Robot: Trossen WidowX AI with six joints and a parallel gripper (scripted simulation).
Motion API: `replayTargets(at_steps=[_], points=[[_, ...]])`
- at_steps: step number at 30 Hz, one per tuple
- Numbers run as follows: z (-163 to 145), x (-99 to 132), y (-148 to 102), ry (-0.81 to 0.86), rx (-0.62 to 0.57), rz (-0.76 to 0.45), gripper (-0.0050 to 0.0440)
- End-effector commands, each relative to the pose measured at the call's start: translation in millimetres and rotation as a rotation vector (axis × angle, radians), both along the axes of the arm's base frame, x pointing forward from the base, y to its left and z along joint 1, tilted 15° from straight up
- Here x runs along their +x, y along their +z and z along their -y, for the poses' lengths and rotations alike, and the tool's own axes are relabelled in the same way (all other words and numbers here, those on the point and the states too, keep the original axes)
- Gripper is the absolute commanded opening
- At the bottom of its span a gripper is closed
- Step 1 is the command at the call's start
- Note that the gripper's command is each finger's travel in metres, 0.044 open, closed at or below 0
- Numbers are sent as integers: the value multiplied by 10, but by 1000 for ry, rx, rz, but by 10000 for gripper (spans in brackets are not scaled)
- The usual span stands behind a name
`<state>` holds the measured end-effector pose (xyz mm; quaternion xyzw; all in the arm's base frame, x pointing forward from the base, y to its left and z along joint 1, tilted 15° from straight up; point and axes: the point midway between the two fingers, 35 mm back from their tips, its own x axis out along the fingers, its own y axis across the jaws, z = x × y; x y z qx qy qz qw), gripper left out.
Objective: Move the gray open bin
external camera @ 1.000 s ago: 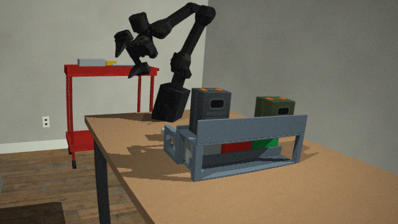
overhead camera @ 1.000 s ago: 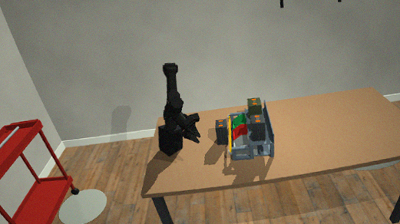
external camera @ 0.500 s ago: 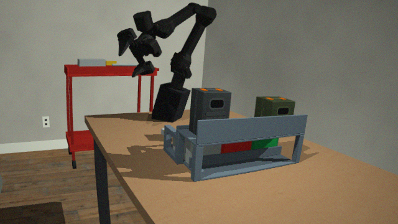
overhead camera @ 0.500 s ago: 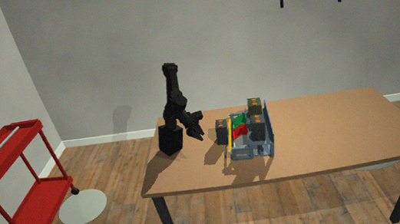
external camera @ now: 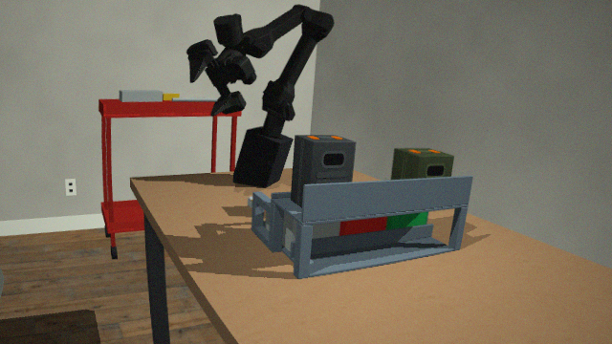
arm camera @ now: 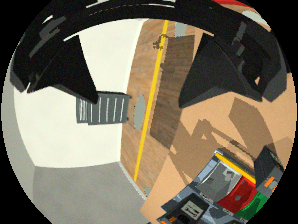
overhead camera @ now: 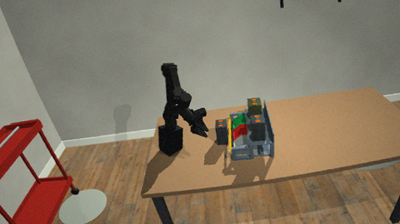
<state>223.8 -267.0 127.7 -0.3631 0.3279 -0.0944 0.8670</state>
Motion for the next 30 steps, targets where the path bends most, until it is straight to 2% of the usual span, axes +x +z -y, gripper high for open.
replayTargets(at_steps=[1,3,15,20,30], points=[[-72,137,180,5,-10,41,440],[-141,231,253,5,-1,64,440],[-141,231,253,5,-1,64,440],[-347,443,426,13,30,123,440],[-347,443,426,13,30,123,440]])
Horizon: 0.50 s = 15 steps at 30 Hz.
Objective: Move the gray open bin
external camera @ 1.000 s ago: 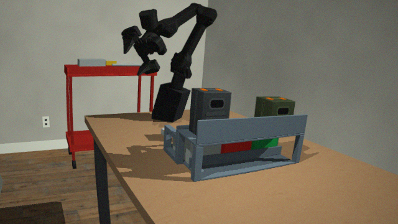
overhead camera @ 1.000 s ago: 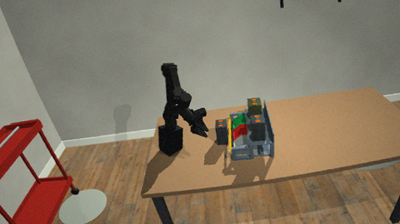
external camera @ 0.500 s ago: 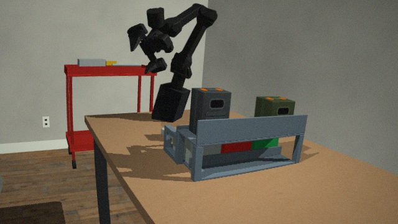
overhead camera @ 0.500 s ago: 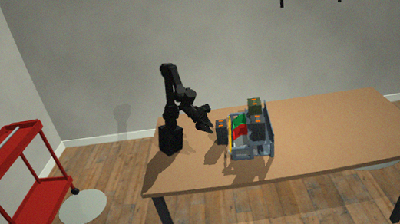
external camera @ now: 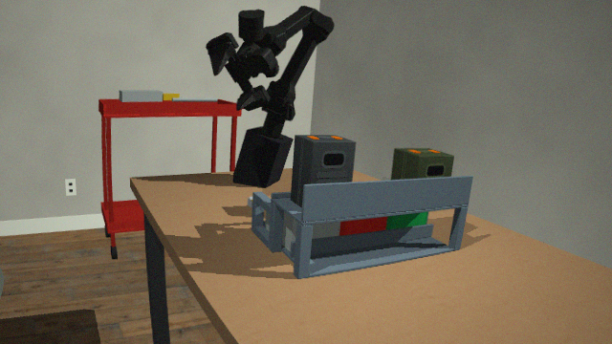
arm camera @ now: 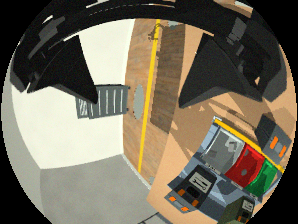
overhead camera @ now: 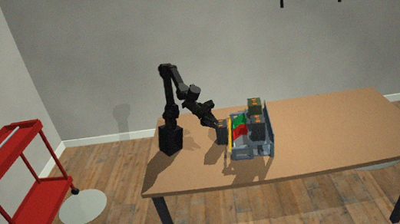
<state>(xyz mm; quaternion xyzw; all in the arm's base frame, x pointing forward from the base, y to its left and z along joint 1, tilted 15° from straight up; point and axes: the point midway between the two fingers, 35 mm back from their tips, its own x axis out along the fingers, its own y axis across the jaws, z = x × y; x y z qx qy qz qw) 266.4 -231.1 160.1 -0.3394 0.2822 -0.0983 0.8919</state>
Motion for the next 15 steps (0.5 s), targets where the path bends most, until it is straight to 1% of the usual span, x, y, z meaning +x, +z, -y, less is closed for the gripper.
replayTargets(at_steps=[1,3,7,15], points=[[12,18,102,-4,-17,20,440],[-36,50,121,1,-9,28,440],[-218,203,280,7,21,85,440],[-218,203,280,7,21,85,440]])
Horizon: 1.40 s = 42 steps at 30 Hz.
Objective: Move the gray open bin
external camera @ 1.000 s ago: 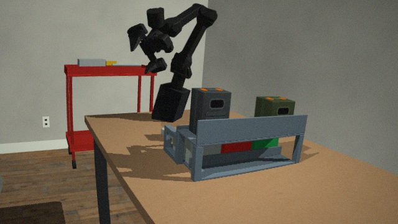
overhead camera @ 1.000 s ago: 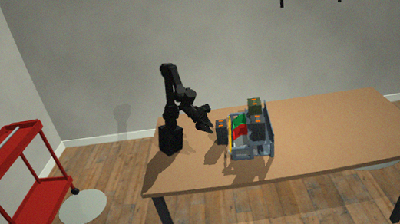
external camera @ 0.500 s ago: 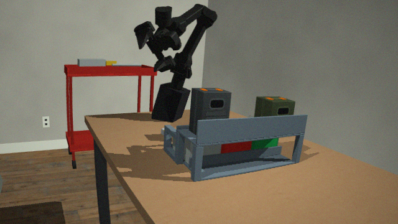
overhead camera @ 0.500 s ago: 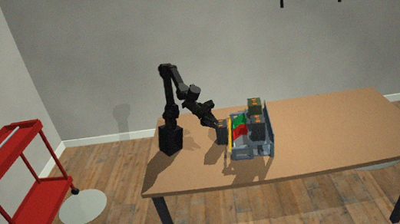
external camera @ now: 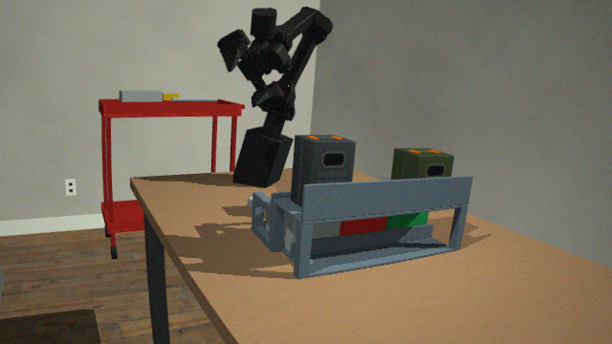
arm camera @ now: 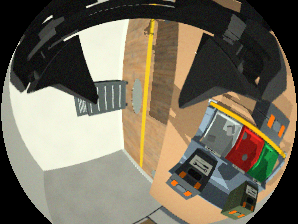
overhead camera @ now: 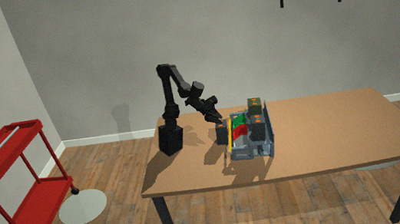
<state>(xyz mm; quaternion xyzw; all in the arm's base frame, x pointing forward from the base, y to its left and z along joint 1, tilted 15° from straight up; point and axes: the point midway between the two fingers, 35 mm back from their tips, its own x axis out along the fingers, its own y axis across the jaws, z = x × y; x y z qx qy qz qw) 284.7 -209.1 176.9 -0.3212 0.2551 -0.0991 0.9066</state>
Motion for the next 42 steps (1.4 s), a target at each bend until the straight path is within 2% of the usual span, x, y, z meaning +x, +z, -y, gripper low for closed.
replayTargets(at_steps=[1,4,9,21,26,38,42], points=[[2,19,113,-4,-15,25,440],[2,19,113,-4,-15,25,440],[-249,175,296,10,31,94,440],[-249,175,296,10,31,94,440],[-518,298,483,29,87,168,440],[-518,298,483,29,87,168,440],[-742,367,629,48,140,227,440]])
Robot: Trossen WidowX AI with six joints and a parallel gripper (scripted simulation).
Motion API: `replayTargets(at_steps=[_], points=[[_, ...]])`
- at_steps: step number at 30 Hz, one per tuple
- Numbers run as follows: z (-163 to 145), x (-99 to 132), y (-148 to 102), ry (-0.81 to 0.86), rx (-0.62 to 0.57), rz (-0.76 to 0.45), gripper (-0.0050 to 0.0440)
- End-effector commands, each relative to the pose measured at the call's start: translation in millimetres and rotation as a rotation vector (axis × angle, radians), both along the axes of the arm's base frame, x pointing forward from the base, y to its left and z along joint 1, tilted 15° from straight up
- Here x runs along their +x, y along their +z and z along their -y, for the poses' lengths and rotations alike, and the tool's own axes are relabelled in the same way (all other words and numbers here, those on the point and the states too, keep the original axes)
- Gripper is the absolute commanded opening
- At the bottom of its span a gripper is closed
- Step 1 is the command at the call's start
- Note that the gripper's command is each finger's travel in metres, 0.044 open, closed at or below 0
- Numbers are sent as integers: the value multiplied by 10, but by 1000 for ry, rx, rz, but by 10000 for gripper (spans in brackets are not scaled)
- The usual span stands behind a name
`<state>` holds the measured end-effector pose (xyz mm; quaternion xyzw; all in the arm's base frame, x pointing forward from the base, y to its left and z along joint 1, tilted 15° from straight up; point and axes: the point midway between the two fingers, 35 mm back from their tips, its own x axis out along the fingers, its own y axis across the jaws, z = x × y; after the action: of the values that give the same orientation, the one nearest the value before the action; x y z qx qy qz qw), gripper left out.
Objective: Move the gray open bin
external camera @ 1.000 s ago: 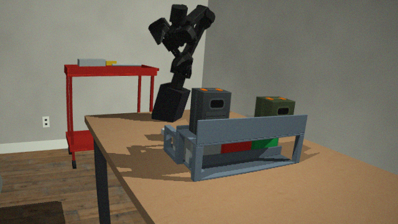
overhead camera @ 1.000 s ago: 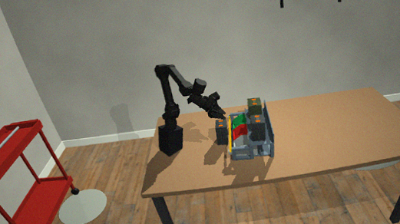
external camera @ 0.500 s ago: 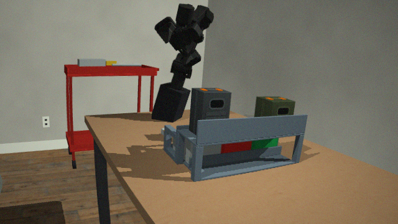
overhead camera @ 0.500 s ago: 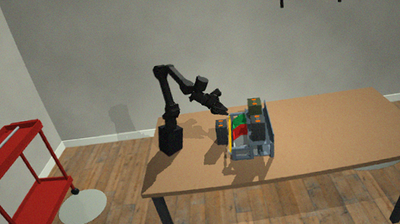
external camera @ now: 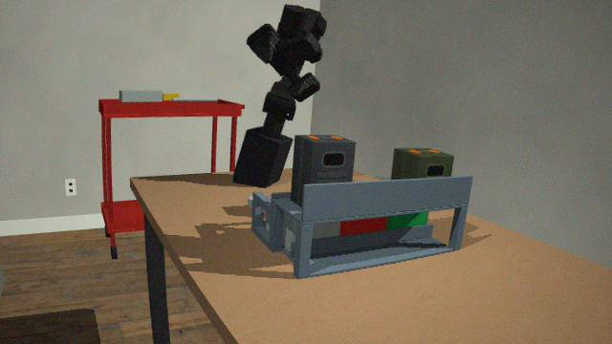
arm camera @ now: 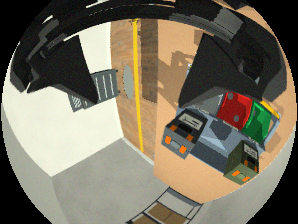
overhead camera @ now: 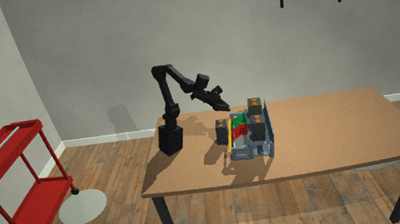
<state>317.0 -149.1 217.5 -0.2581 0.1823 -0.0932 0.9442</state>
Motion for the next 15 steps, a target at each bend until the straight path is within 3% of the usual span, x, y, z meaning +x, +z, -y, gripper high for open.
replayTargets(at_steps=[1,13,15], points=[[-198,62,265,16,26,84,440],[-198,62,265,16,26,84,440],[-312,81,327,29,55,110,440]])
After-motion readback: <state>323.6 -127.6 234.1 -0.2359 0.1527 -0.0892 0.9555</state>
